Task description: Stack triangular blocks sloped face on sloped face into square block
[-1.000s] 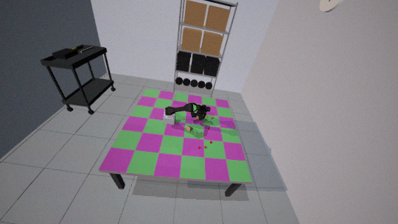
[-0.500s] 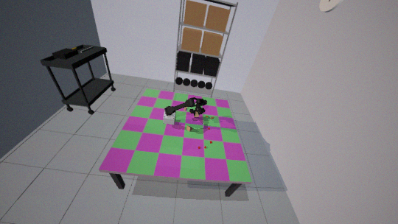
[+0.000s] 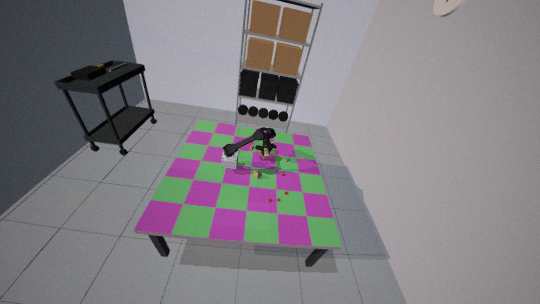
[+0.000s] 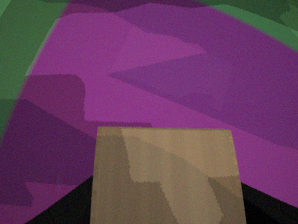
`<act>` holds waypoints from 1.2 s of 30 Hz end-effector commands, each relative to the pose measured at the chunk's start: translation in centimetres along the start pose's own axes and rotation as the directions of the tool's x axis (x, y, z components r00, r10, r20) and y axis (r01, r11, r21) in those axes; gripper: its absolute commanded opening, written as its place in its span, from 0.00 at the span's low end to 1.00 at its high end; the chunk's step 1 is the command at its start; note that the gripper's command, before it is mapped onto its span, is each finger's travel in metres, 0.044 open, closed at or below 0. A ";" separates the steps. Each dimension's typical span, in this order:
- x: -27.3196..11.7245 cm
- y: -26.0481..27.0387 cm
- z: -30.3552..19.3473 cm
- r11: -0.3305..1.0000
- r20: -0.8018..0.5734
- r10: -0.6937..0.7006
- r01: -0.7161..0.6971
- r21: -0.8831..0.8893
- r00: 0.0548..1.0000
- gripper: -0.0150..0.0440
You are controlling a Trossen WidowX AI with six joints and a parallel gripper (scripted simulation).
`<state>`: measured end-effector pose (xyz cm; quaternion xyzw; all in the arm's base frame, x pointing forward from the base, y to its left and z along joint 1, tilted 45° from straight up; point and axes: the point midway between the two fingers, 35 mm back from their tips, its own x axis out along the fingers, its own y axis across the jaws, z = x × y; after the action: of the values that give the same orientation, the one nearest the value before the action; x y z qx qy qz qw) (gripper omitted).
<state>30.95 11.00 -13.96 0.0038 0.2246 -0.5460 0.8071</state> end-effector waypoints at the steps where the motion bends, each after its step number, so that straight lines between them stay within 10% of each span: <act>1: -0.5 0.1 -0.8 1.000 0.118 0.015 -0.015 0.002 0.993 0.25; 4: -0.6 0.1 -1.4 1.000 0.196 0.015 -0.016 0.002 0.981 0.25; 21: -0.2 0.0 -0.8 1.000 0.106 -0.001 0.001 0.001 0.994 1.00; 30: -0.5 0.0 -0.7 1.000 0.105 0.000 0.000 -0.001 0.994 1.00; 36: -8.3 -0.1 3.0 0.997 0.088 0.038 -0.032 -0.070 0.995 1.00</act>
<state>30.00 13.49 -11.99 -0.0493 0.1988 -0.5438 0.8139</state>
